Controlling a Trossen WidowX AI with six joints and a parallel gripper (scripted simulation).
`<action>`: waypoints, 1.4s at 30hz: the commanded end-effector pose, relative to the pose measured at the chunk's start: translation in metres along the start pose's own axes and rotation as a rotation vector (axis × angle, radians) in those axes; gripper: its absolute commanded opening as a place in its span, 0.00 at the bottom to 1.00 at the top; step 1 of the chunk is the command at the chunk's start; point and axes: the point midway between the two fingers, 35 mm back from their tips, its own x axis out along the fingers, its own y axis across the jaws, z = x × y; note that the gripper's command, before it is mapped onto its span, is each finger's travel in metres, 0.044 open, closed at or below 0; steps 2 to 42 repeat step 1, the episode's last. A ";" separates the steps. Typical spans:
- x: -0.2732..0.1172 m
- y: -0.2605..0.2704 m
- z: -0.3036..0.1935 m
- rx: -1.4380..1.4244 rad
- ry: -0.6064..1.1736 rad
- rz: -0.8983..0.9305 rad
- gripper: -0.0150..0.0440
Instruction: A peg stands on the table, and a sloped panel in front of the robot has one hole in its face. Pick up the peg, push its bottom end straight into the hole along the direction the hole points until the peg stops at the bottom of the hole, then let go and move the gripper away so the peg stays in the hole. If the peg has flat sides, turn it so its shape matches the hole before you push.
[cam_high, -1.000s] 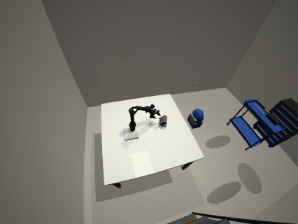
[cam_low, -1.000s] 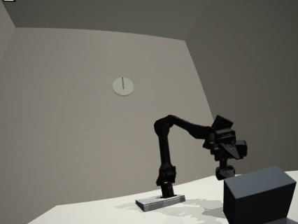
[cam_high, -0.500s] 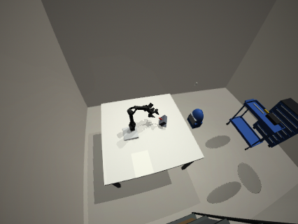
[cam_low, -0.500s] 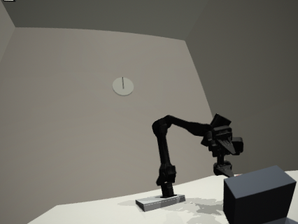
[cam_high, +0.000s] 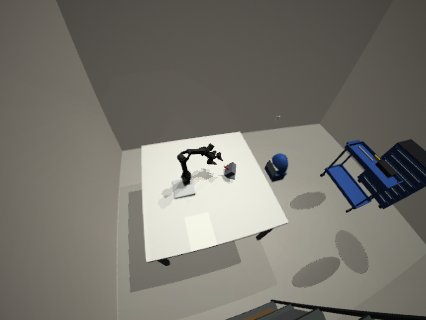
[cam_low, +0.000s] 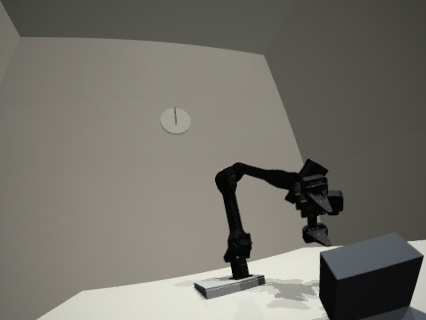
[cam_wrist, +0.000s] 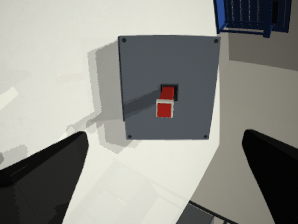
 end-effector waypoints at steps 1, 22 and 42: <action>-0.004 -0.003 -0.001 0.012 0.000 -0.010 1.00; -0.004 -0.003 -0.001 0.012 0.000 -0.010 1.00; -0.004 -0.003 -0.001 0.012 0.000 -0.010 1.00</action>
